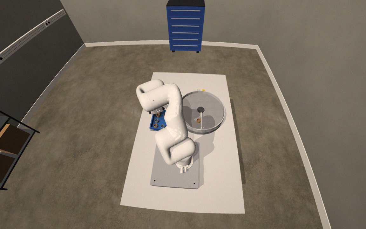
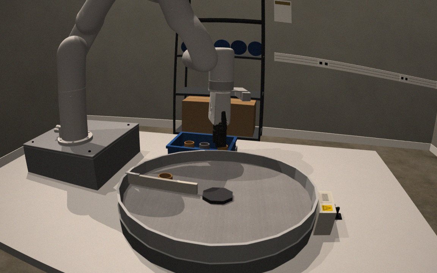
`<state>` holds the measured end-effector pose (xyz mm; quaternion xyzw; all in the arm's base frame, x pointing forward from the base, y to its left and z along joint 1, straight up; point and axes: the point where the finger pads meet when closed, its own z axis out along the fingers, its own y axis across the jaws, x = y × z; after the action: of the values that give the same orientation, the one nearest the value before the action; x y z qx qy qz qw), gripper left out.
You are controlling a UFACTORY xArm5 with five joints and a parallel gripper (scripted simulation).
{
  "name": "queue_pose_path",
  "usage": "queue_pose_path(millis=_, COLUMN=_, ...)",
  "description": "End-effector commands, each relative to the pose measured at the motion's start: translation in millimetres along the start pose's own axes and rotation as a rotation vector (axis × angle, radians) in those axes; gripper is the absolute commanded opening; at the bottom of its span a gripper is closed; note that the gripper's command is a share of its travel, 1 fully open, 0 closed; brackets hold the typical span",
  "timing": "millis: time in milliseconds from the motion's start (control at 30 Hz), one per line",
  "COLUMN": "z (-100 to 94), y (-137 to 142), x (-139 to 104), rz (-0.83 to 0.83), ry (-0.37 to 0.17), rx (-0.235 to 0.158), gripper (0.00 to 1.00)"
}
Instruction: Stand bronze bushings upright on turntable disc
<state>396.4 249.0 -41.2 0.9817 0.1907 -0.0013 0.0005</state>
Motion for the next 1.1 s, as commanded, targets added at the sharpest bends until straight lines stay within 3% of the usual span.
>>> queue_pose_path(millis=0, z=-0.4, y=-0.3, x=1.4, rz=0.000, ry=0.004, rx=0.001, gripper=0.41)
queue_pose_path(millis=600, z=21.2, y=-0.3, x=1.5, rz=0.000, ry=0.004, rx=0.001, gripper=0.41)
queue_pose_path(millis=1067, z=22.5, y=-0.3, x=1.5, rz=0.000, ry=0.004, rx=0.001, gripper=0.41)
